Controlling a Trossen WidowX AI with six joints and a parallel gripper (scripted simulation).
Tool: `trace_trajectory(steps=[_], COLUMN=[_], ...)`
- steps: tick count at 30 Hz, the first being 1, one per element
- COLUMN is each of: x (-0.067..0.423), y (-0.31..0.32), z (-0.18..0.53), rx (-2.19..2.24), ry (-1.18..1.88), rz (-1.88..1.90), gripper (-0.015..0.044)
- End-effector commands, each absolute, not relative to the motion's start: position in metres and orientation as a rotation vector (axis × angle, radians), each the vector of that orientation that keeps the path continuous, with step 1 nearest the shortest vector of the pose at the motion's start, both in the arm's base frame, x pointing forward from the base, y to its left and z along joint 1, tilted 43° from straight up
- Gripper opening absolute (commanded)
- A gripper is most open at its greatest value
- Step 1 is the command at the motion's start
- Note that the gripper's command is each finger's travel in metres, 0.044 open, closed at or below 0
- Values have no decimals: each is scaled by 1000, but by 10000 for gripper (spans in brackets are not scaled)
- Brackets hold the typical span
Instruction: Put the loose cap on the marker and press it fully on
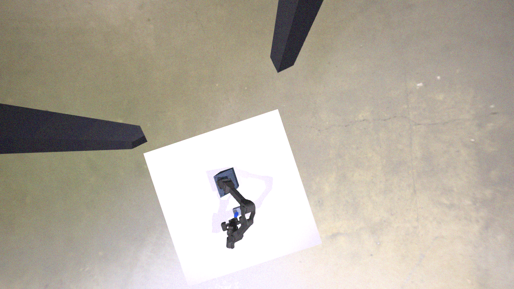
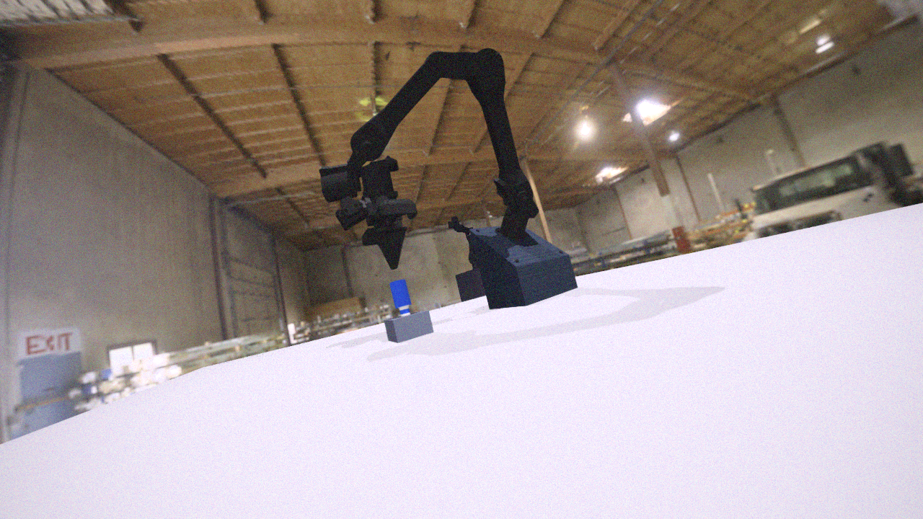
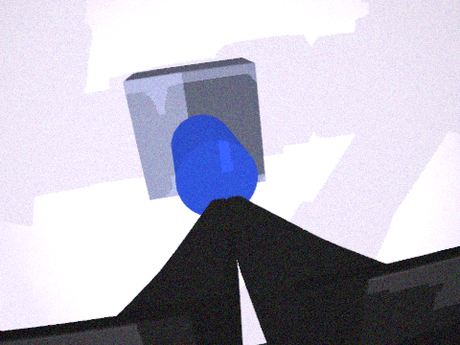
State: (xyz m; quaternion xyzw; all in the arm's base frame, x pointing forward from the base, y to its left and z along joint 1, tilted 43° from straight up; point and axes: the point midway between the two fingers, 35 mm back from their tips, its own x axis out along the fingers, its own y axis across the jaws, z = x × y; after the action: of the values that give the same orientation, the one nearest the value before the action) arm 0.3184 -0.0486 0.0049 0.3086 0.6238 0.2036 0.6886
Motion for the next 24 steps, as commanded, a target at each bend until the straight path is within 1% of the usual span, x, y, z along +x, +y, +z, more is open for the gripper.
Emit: trace_trajectory(steps=[1,20,24], x=[319,323,324], y=[-44,-25,-30], z=[0,-19,-17], rx=[700,701,694], ry=[1396,1396,1387], rz=[454,455,449], gripper=[0,0,0])
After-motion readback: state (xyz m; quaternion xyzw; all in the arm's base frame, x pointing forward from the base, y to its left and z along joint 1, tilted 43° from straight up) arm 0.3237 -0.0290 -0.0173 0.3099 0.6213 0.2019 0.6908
